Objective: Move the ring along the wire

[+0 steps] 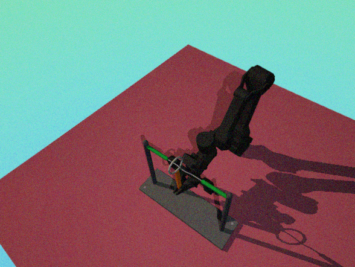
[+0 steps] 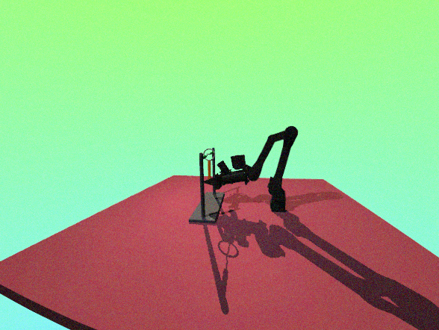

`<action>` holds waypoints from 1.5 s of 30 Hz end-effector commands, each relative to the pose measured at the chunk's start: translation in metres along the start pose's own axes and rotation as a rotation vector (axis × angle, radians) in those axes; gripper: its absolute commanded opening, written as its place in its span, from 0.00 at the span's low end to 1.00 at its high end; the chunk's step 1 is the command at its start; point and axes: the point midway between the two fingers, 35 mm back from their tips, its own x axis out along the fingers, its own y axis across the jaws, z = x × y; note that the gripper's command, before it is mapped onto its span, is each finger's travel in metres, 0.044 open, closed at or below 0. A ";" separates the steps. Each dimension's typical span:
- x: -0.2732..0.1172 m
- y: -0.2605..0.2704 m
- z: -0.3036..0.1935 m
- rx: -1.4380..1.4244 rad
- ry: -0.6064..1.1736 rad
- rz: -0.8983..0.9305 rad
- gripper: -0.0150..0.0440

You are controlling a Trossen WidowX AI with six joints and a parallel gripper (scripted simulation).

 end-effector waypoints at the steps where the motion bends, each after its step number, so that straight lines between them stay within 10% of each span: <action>1: -0.002 0.007 0.002 0.031 -0.008 -0.023 0.00; 45: -0.010 0.020 0.004 -0.231 0.075 0.173 0.00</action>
